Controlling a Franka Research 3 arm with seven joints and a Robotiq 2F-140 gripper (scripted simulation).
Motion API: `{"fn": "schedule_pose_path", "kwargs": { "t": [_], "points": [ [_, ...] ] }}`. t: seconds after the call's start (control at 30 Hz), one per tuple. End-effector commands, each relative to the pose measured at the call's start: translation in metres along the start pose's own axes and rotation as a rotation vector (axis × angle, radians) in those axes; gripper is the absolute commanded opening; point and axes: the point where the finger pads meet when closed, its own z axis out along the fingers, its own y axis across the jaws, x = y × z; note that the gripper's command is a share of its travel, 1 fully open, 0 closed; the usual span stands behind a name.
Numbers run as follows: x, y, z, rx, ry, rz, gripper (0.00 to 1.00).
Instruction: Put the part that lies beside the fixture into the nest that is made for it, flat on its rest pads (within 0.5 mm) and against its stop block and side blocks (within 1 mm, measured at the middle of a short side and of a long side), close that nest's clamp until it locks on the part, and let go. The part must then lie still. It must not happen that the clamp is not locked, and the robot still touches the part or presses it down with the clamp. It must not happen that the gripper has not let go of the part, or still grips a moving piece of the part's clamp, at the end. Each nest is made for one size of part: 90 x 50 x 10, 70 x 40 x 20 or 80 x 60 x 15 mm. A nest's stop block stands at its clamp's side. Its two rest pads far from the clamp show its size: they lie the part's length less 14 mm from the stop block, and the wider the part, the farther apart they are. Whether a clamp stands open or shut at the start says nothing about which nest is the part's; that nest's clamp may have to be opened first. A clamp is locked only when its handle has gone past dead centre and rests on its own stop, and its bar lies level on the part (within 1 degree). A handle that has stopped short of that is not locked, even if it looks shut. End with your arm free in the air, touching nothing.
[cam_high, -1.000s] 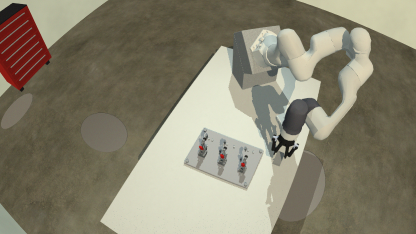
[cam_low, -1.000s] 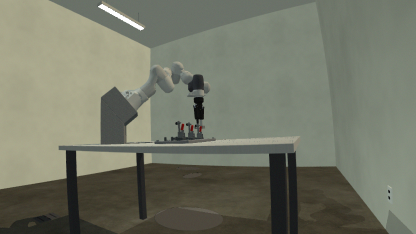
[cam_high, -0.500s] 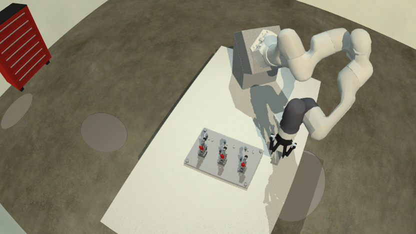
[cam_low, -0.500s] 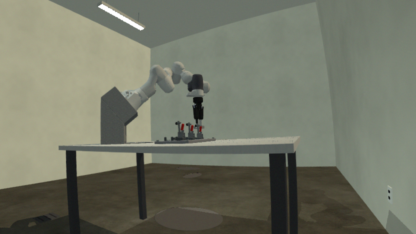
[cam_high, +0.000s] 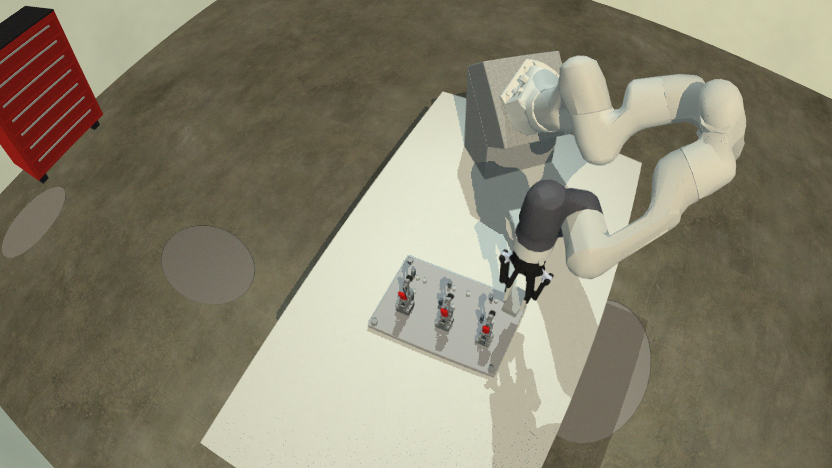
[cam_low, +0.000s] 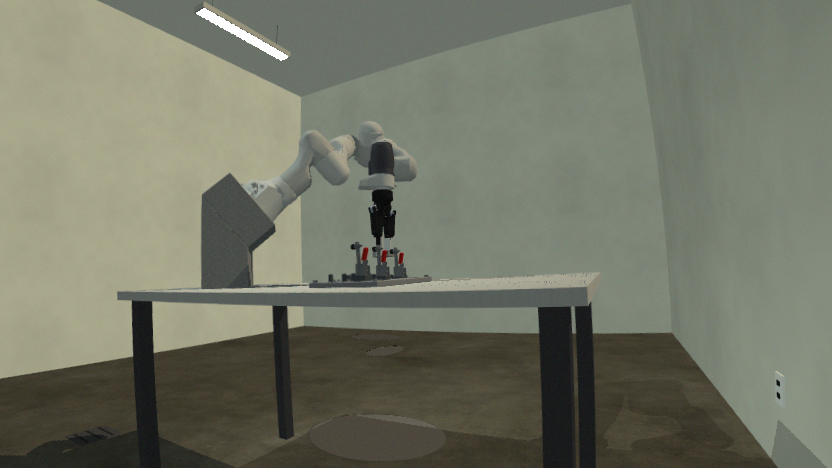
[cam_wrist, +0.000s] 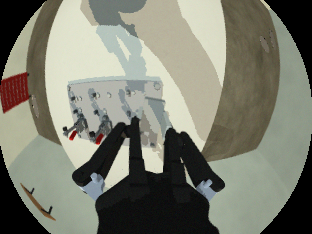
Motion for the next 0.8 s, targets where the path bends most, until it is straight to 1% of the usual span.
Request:
{"fn": "schedule_pose_path", "kwargs": {
  "t": [0.0,0.17,0.37,0.6,0.77],
  "points": [
    [-0.007,-0.032,0.004,-0.022,0.0,-0.13,0.0],
    [-0.014,-0.082,0.006,-0.022,0.0,-0.13,0.0],
    [-0.014,-0.082,0.006,-0.022,0.0,-0.13,0.0],
    [-0.023,-0.149,0.01,-0.022,0.0,-0.13,0.0],
    [-0.029,-0.191,0.012,-0.022,0.0,-0.13,0.0]
  ]
}}
